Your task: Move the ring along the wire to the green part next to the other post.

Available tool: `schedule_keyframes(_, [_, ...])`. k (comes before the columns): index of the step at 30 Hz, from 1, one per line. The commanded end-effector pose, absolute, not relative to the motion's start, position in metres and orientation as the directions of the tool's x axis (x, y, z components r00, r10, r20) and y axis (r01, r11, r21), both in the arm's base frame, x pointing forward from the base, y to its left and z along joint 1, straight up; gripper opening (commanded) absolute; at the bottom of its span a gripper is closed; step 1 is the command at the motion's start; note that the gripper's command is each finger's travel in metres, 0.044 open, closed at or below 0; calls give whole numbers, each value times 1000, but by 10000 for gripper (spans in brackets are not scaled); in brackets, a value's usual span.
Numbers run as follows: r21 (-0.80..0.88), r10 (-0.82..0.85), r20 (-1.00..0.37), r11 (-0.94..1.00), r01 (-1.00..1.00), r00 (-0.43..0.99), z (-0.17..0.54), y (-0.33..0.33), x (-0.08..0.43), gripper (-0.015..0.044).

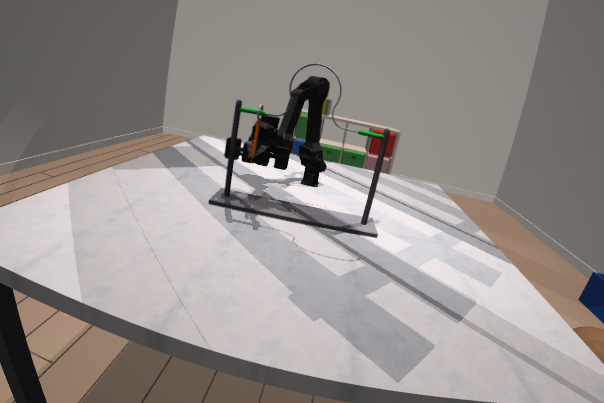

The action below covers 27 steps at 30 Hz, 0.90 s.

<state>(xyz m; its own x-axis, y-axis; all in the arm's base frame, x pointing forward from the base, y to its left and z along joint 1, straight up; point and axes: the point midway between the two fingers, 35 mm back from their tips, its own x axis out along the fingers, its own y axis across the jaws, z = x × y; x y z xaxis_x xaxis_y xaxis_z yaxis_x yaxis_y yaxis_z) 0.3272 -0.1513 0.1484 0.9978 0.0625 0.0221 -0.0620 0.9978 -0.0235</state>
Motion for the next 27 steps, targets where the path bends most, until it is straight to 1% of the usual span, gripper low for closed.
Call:
schedule_keyframes(1, [-16,60,18,998,-60,998,147,-146,326,-150])
schedule_keyframes(19, [3,62,18,998,-62,998,146,-126,325,-150])
schedule_keyframes(27, [46,63,19,997,-64,998,146,-113,324,-150])
